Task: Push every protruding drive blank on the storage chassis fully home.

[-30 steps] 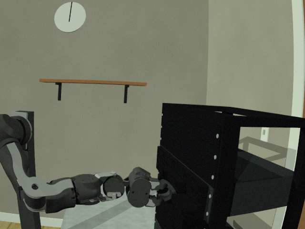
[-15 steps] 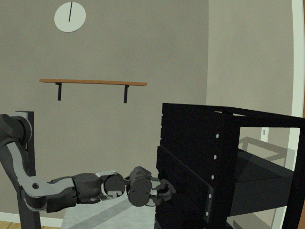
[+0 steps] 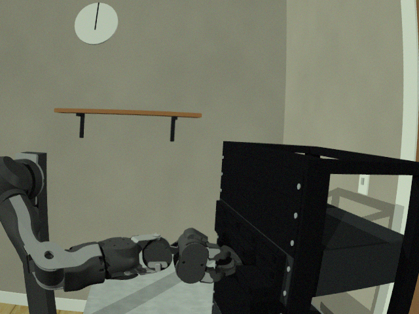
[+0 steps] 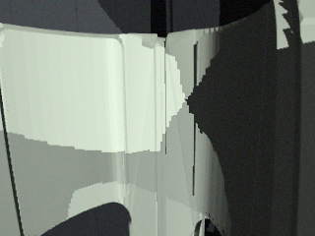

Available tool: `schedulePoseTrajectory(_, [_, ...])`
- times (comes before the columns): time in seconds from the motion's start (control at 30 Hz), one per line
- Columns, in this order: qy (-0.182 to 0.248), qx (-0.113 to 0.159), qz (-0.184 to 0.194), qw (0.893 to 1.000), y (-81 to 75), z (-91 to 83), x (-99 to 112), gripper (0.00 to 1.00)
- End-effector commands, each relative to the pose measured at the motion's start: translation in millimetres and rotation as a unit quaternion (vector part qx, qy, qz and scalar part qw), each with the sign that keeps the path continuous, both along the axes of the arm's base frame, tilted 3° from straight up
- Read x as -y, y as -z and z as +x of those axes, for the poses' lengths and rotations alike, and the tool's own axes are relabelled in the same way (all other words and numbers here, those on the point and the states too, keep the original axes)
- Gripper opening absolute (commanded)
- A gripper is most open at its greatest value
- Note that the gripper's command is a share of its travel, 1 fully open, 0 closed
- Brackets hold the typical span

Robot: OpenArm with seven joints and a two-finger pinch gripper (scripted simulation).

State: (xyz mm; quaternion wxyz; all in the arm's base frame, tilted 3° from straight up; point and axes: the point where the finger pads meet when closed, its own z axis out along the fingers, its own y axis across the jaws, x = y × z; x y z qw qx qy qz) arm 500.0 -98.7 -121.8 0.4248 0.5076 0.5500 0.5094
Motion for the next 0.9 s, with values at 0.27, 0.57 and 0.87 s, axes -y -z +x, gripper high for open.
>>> schedulePoseTrajectory(0.27, [-0.014,0.073,0.007,0.997,-47.0,-17.4,-6,0.00])
schedulePoseTrajectory(0.57, [-0.013,0.074,0.007,0.997,-49.7,-63.4,1,0.00])
schedulePoseTrajectory(0.87, [-0.013,0.074,0.007,0.997,-51.3,-92.6,5,0.00])
